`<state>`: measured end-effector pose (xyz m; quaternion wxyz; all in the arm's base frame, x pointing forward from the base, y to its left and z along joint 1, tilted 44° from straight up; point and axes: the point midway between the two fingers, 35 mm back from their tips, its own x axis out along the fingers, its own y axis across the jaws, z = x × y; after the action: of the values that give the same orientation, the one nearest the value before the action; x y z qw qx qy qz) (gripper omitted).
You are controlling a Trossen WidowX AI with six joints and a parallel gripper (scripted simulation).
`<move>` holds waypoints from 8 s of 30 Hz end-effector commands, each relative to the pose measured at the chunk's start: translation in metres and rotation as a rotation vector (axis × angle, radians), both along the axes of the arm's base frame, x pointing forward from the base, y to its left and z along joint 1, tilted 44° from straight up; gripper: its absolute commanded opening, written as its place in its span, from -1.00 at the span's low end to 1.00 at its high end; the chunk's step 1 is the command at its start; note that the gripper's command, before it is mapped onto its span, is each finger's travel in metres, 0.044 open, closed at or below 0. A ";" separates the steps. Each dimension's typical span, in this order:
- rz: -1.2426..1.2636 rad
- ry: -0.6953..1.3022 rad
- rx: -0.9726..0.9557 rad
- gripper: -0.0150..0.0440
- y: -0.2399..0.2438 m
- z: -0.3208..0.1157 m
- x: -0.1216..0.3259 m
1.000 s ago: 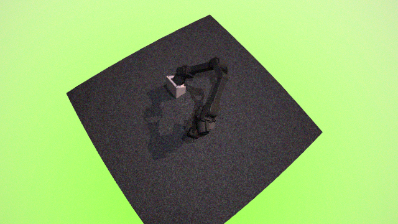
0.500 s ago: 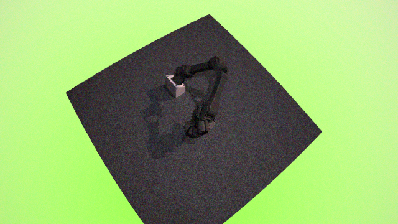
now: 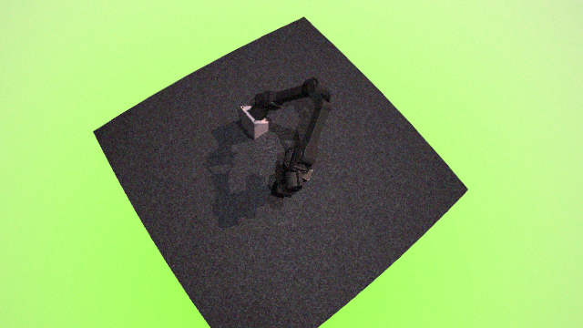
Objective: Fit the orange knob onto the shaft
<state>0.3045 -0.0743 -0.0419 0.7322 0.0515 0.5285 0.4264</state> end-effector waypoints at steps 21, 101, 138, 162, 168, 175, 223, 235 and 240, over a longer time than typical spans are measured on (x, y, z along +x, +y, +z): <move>0.006 -0.014 -0.005 -0.49 -0.002 -0.004 0.004; 0.312 -0.298 -0.039 -0.49 -0.004 0.000 0.004; 0.436 -0.412 -0.053 -0.49 -0.005 0.000 0.006; 0.466 -0.440 -0.056 -0.49 -0.003 -0.001 0.005; 0.466 -0.440 -0.056 -0.49 -0.002 -0.004 0.004; 0.466 -0.440 -0.056 -0.49 -0.001 -0.004 0.003; 0.619 -0.581 -0.073 -0.49 -0.002 -0.003 0.004; 0.619 -0.581 -0.073 -0.49 -0.002 -0.004 0.003; 0.619 -0.581 -0.073 -0.49 -0.001 -0.004 0.003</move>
<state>0.3078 -0.0760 -0.0458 0.6895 -0.2579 0.3050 0.6042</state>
